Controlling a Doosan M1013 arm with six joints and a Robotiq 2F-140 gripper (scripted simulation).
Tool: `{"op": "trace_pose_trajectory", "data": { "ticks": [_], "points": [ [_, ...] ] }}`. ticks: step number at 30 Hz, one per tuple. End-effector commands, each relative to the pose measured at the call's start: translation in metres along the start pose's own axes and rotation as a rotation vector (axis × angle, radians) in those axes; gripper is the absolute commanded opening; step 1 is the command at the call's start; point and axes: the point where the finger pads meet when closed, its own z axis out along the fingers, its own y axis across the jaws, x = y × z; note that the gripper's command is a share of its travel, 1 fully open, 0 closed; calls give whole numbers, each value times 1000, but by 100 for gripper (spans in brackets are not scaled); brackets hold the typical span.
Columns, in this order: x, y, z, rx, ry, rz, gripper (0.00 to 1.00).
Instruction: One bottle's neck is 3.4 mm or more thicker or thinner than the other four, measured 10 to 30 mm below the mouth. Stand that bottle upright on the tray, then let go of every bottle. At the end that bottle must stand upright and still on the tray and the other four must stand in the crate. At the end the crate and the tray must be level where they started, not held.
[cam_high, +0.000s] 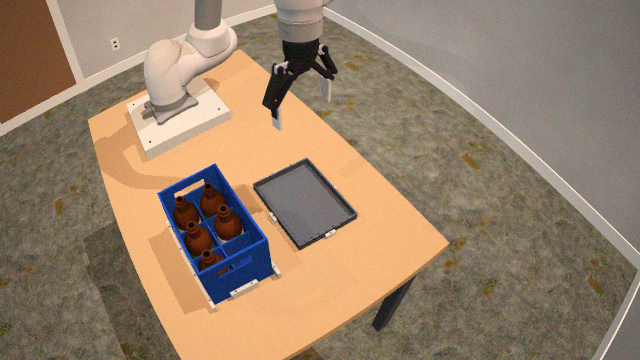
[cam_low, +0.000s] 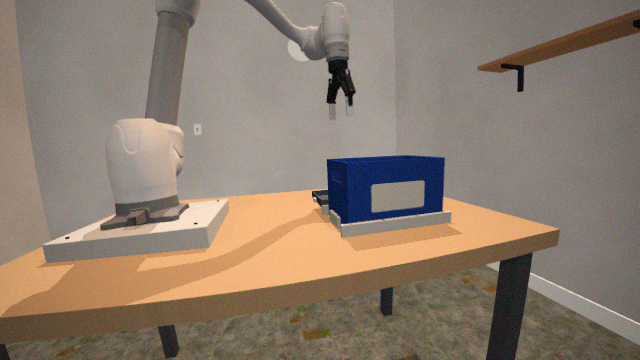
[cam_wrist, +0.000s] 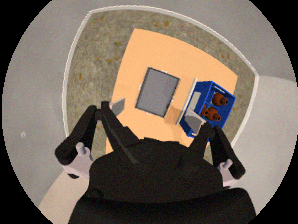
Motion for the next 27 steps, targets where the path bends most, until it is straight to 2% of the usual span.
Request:
{"op": "trace_pose_trajectory", "data": {
  "ticks": [1, 7, 9, 10, 13, 24, 26, 27],
  "points": [
    [7, 41, 9, -4, -2, 114, 100],
    [10, 109, 23, -9, -6, 305, 100],
    [10, 109, 23, -9, -6, 305, 100],
    [9, 141, 30, -11, -8, 394, 100],
    [7, 162, 34, -13, -10, 454, 100],
    [-16, 286, 60, -20, -18, 803, 100],
    [-16, 286, 60, -20, -18, 803, 100],
    [-21, 303, 64, -22, -19, 853, 100]
  ]
}}
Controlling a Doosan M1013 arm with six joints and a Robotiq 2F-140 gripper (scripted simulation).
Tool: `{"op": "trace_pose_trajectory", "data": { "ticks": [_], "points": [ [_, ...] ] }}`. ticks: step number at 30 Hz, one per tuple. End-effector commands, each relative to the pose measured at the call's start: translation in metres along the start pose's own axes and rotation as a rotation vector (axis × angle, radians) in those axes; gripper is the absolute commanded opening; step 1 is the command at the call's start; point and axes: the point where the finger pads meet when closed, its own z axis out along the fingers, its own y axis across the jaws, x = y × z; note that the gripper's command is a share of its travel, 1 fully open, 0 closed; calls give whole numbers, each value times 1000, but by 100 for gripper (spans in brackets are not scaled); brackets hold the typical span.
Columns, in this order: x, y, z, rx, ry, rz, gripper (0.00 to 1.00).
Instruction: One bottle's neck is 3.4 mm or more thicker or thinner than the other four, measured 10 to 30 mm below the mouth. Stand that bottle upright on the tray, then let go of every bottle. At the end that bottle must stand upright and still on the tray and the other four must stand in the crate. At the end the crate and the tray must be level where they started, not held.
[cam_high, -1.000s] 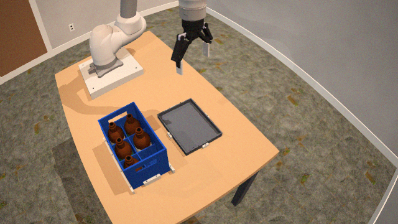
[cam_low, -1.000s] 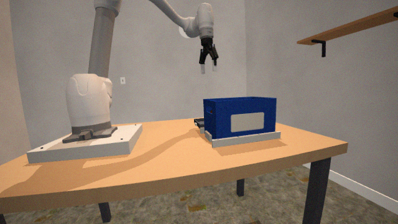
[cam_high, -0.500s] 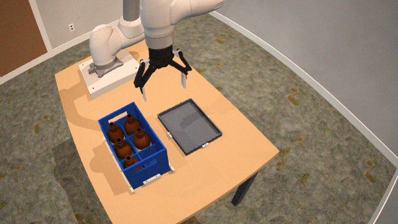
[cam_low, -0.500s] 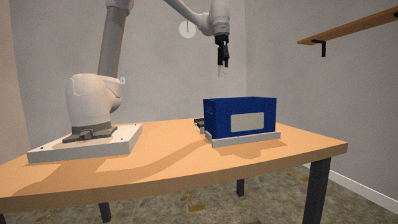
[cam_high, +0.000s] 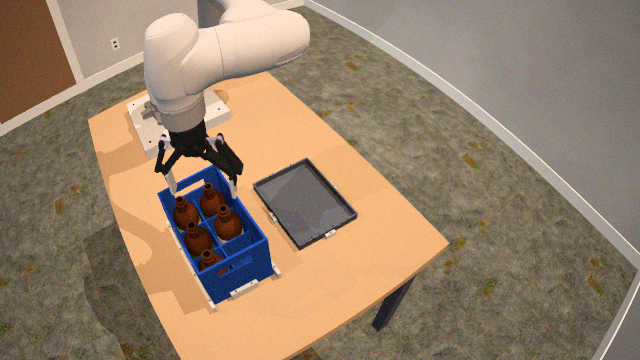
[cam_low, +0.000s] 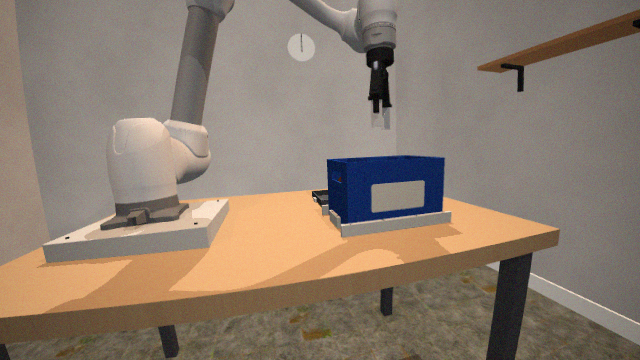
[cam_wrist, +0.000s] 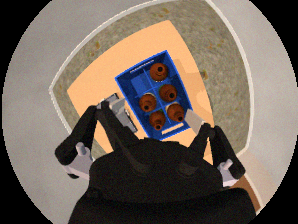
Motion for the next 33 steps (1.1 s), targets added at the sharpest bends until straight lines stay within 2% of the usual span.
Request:
{"op": "trace_pose_trajectory", "data": {
  "ticks": [1, 3, 7, 8, 33],
  "points": [
    [18, 30, 8, -2, -2, 96, 100],
    [25, 44, 11, -3, -3, 138, 100],
    [26, 47, 12, -3, -3, 149, 100],
    [26, 47, 12, -3, -3, 149, 0],
    [26, 47, 12, -3, -3, 149, 0]
  ]
}}
